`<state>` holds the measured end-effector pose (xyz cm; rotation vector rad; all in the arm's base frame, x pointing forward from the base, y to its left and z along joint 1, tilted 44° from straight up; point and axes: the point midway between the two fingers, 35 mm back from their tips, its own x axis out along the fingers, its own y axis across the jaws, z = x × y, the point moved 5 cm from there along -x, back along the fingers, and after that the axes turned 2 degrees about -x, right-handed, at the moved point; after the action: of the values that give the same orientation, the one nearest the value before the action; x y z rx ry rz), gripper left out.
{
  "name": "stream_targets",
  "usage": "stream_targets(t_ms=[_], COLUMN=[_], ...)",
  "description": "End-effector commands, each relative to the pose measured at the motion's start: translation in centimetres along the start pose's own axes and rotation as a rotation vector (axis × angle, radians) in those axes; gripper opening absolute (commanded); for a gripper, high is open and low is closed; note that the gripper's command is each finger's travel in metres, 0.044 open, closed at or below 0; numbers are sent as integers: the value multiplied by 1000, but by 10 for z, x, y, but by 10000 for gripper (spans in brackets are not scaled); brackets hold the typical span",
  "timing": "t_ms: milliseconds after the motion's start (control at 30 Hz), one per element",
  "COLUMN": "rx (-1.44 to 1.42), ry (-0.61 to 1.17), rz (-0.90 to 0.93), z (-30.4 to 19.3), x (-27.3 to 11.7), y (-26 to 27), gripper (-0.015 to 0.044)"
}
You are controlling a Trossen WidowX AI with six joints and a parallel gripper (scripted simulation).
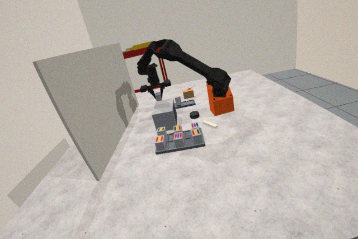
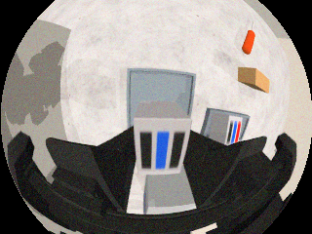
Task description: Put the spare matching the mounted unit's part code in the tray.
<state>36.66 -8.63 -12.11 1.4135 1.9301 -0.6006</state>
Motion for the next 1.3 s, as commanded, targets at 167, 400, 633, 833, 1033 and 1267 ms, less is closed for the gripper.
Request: stream_targets(t_ms=[167, 400, 633, 833, 1033, 1267], rx=[7, 6, 6, 6, 6, 6], ry=[6, 7, 7, 8, 8, 9], rz=[0, 0, 0, 0, 0, 0], z=[-1, -1, -2, -3, -3, -4], x=[9, 15, 21, 26, 32, 38], y=[-2, -2, -3, -4, -5, -6], gripper=[0, 0, 0, 0, 0, 0])
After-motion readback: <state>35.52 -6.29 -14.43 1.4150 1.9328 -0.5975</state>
